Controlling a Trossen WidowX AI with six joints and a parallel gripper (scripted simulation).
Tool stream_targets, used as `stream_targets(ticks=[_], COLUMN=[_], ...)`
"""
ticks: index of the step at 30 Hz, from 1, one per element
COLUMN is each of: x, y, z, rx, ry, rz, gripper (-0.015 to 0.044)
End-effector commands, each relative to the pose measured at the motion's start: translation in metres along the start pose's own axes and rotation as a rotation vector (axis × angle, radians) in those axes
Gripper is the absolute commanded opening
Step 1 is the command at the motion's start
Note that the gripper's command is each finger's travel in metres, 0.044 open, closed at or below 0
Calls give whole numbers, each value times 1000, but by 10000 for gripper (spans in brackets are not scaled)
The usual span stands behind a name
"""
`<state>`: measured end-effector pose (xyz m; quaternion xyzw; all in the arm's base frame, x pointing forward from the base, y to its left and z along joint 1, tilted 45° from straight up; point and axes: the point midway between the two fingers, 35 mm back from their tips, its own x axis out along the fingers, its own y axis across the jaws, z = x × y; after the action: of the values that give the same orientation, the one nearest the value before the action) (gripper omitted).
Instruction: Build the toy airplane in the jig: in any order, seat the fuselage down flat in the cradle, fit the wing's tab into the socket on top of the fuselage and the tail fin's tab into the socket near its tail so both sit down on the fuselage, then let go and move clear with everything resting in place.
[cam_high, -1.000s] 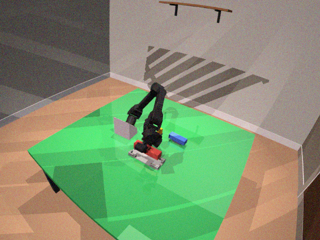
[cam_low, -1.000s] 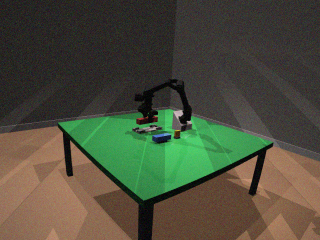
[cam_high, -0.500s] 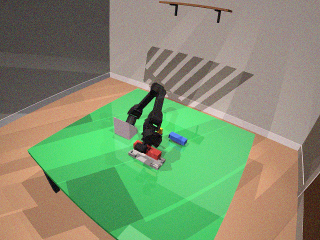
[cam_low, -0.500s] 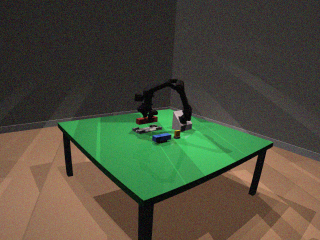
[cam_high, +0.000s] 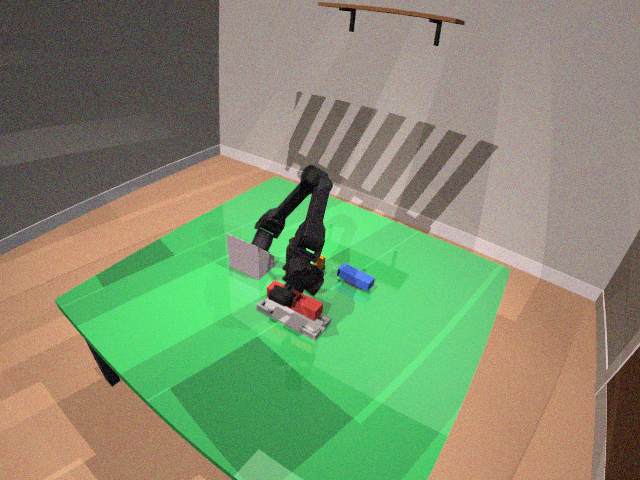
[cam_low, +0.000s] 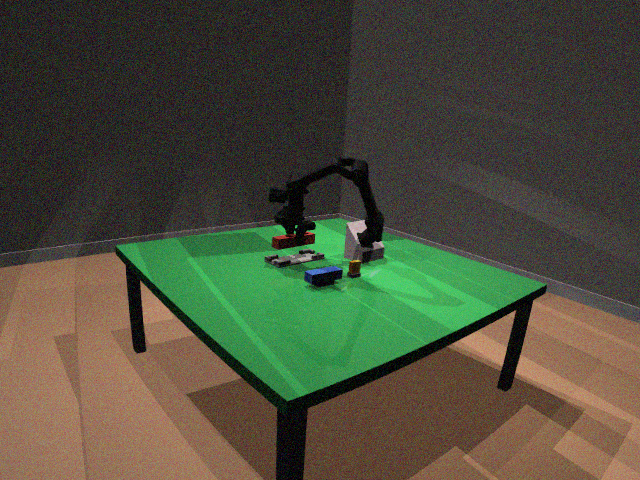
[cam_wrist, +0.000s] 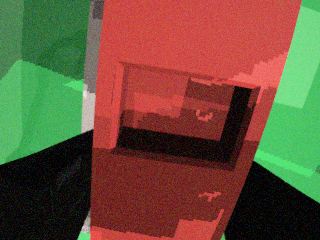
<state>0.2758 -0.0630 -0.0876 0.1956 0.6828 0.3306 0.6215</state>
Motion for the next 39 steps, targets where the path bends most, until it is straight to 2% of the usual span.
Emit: stream_targets(ticks=[1, 23, 30, 35, 39], x=[3, 38, 39, 38, 38], y=[-1, -1, -1, -2, -2], z=[0, 0, 0, 0, 0], rx=[-4, -4, -4, -7, -7], ry=[0, 0, 0, 2, 2], rz=[-3, -1, -1, -3, -3], gripper=[195, 195, 195, 162, 57])
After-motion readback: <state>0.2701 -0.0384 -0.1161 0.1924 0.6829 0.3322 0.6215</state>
